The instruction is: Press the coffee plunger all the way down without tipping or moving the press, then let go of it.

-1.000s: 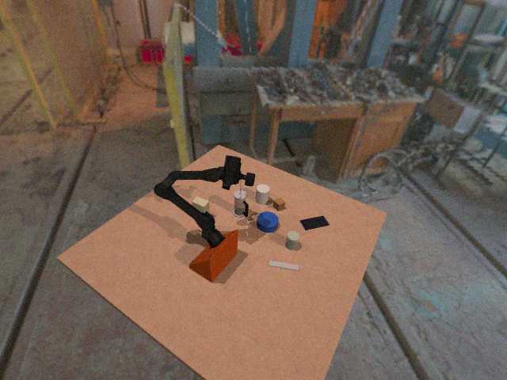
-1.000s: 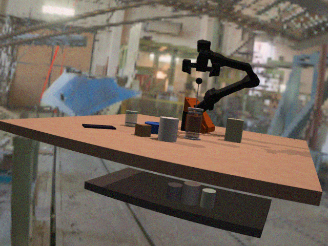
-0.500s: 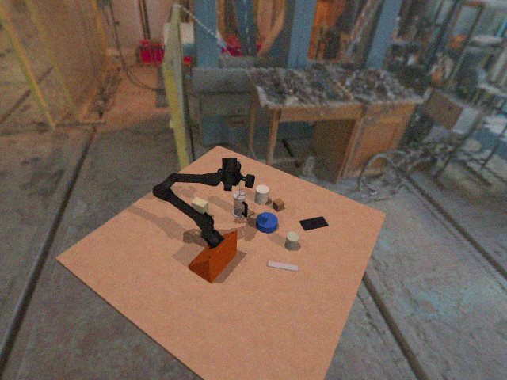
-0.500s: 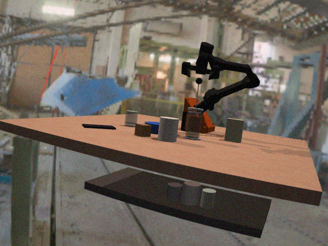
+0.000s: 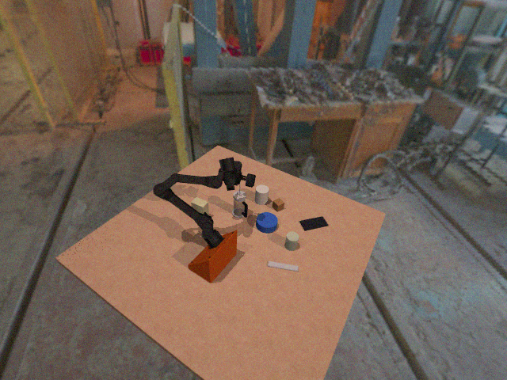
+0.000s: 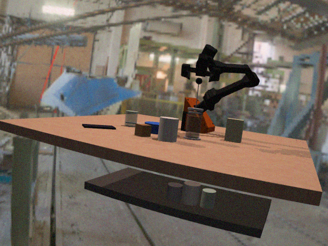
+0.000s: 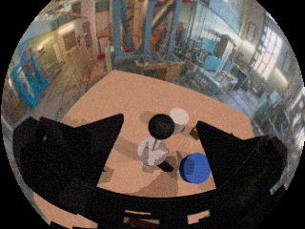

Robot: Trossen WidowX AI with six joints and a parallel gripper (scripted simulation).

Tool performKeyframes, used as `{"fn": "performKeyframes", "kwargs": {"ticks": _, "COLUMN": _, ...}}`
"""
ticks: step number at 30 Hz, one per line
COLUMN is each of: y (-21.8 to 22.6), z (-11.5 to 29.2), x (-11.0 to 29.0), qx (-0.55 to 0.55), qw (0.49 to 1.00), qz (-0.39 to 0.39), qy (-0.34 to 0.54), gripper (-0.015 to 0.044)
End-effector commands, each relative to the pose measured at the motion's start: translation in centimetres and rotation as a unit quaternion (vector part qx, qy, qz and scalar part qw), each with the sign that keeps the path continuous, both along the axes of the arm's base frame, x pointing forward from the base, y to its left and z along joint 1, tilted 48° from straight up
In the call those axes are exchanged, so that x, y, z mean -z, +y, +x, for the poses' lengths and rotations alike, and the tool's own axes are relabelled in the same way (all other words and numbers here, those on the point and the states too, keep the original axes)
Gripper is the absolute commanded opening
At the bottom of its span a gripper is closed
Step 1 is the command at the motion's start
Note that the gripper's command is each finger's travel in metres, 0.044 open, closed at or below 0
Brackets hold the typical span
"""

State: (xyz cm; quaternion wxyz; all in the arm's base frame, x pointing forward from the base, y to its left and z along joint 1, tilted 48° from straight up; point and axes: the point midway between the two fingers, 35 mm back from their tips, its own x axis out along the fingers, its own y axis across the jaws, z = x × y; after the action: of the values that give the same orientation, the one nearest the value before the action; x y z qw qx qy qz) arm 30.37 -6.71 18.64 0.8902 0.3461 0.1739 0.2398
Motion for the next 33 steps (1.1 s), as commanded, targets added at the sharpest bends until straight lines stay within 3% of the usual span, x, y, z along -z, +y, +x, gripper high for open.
{"fn": "performKeyframes", "kwargs": {"ticks": 1, "y": 0.3, "z": 0.2, "x": 0.2, "qx": 0.002, "qw": 1.000, "qz": 0.005, "qy": 0.003, "gripper": 0.0440}}
{"fn": "performKeyframes", "kwargs": {"ticks": 12, "y": 0.3, "z": 0.2, "x": 0.2, "qx": 0.002, "qw": 1.000, "qz": 0.005, "qy": 0.003, "gripper": 0.0151}}
{"fn": "performKeyframes", "kwargs": {"ticks": 16, "y": 0.3, "z": 0.2, "x": 0.2, "qx": 0.002, "qw": 1.000, "qz": 0.005, "qy": 0.003, "gripper": 0.0126}}
{"fn": "performKeyframes", "kwargs": {"ticks": 33, "y": 1.1, "z": 0.6, "x": 1.3, "qx": 0.002, "qw": 1.000, "qz": 0.003, "qy": 0.005, "gripper": 0.0126}}
